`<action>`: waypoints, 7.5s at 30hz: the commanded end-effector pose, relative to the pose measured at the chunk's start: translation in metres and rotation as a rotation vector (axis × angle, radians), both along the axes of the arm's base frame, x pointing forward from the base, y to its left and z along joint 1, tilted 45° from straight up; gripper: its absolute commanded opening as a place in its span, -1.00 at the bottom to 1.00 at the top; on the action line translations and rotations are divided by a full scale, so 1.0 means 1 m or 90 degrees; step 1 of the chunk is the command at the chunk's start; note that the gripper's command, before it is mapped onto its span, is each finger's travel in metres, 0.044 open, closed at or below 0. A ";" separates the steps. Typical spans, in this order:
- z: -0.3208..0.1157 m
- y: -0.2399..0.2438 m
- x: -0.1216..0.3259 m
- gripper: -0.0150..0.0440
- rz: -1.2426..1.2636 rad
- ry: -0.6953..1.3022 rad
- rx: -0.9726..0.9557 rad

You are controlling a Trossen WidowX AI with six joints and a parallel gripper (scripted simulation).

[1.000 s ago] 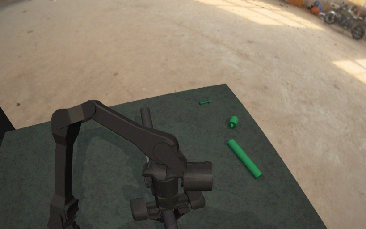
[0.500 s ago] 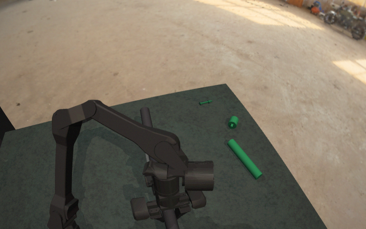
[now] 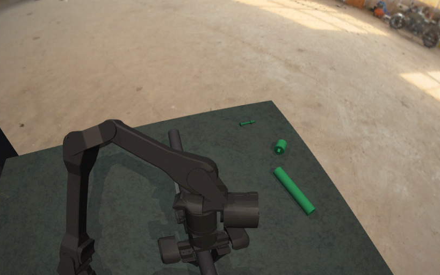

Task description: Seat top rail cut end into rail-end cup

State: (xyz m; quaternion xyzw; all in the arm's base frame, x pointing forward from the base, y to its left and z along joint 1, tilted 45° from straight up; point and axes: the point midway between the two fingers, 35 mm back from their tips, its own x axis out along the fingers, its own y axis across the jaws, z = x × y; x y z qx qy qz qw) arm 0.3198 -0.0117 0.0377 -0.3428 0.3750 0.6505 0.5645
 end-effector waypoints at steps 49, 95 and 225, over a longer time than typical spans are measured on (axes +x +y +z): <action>-0.017 -0.017 -0.001 -0.49 0.000 0.000 -0.001; -0.014 -0.014 -0.001 -0.49 0.003 0.002 0.004; -0.024 -0.034 0.000 -0.49 0.007 0.009 0.014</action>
